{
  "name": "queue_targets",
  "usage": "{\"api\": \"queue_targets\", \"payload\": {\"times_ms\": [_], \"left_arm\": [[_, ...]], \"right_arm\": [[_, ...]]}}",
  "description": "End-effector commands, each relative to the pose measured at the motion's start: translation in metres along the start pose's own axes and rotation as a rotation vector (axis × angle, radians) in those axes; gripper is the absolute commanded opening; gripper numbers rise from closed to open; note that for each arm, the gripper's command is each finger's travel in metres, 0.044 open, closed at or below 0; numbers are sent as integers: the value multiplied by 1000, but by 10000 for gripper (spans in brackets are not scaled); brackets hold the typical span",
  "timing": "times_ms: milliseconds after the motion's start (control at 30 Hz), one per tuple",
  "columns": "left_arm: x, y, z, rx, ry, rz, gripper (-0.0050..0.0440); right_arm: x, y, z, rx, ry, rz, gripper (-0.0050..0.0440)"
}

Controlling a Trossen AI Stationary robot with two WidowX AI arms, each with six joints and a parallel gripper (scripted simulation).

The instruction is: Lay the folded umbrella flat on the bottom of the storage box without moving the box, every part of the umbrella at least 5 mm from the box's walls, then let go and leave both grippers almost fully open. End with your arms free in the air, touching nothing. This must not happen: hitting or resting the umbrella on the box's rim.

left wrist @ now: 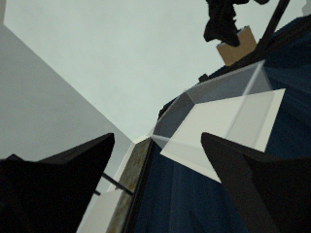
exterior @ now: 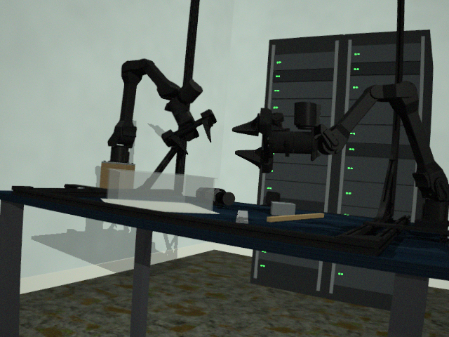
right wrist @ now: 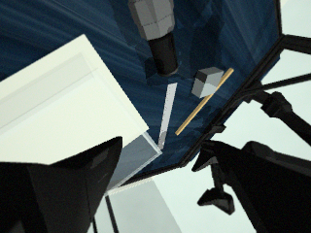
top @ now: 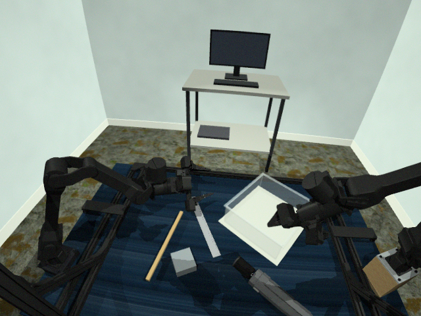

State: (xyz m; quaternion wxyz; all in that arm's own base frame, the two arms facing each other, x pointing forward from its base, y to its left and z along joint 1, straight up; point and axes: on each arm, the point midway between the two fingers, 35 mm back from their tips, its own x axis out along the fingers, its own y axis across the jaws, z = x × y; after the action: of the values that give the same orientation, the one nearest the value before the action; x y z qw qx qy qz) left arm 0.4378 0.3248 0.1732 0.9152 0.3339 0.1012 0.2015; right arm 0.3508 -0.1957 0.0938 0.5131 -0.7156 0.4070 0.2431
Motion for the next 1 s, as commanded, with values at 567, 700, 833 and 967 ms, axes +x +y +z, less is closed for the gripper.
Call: {"api": "queue_targets", "payload": {"times_ms": [567, 700, 833, 967], "left_arm": [[0, 0, 0, 0, 0, 0, 400], [0, 0, 0, -4, 2, -2, 400], [1, 2, 2, -23, 10, -12, 400], [3, 6, 7, -61, 26, -32, 400]], "right_arm": [[0, 0, 0, 0, 0, 0, 400], [1, 0, 1, 17, -3, 3, 400], [3, -2, 4, 86, -17, 16, 400], [8, -4, 11, 230, -41, 46, 400]]}}
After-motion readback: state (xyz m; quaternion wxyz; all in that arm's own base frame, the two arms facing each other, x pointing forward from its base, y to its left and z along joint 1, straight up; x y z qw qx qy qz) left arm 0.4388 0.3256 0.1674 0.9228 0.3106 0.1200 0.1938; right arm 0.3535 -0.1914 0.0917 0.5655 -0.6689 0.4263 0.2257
